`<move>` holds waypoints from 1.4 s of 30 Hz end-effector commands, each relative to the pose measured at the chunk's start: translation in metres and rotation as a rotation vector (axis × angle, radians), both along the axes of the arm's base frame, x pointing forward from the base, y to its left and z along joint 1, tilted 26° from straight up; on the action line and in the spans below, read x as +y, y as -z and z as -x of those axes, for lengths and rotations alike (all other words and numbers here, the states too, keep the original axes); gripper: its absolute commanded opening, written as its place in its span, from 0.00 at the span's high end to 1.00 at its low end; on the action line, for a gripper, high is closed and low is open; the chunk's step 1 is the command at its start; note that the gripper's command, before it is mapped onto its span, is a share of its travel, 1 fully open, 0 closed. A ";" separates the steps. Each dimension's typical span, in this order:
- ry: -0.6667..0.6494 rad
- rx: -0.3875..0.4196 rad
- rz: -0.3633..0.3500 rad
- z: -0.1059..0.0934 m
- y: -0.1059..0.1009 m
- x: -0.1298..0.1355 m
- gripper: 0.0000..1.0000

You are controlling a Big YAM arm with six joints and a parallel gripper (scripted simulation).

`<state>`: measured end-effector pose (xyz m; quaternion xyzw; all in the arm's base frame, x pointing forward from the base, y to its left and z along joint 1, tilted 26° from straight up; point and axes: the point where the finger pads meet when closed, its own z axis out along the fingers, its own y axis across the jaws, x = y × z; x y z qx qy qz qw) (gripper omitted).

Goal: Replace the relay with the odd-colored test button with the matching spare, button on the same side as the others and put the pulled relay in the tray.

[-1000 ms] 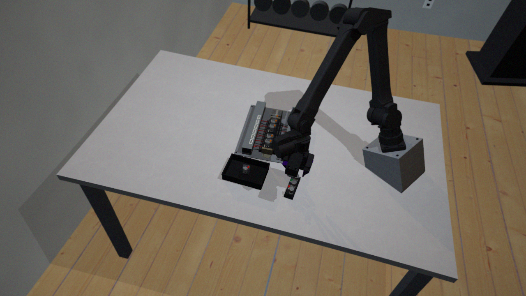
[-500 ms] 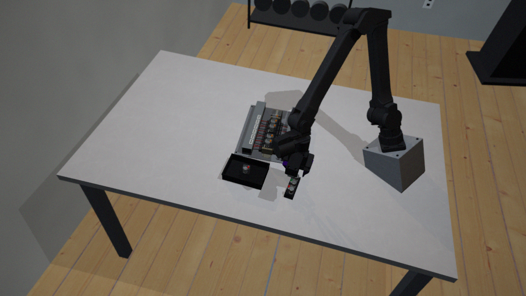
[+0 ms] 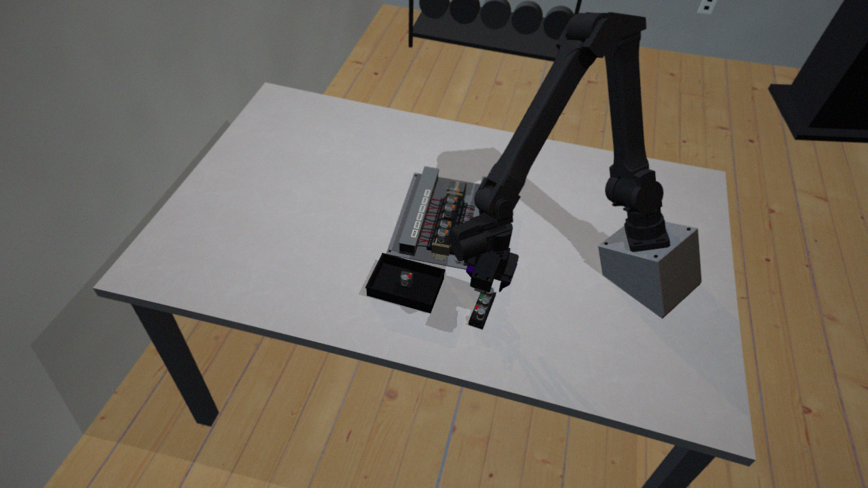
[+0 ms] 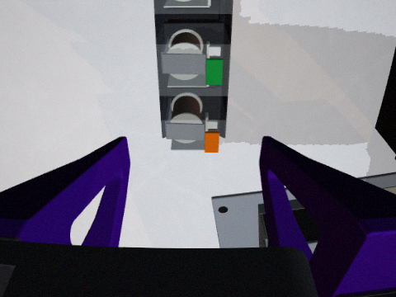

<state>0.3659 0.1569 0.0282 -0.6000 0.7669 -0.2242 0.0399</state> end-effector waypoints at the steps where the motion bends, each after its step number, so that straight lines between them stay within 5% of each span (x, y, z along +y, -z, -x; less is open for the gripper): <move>1: -0.002 -0.007 -0.008 -0.009 -0.003 0.001 0.41; 42: -0.001 -0.002 -0.004 -0.015 0.030 -0.011 0.41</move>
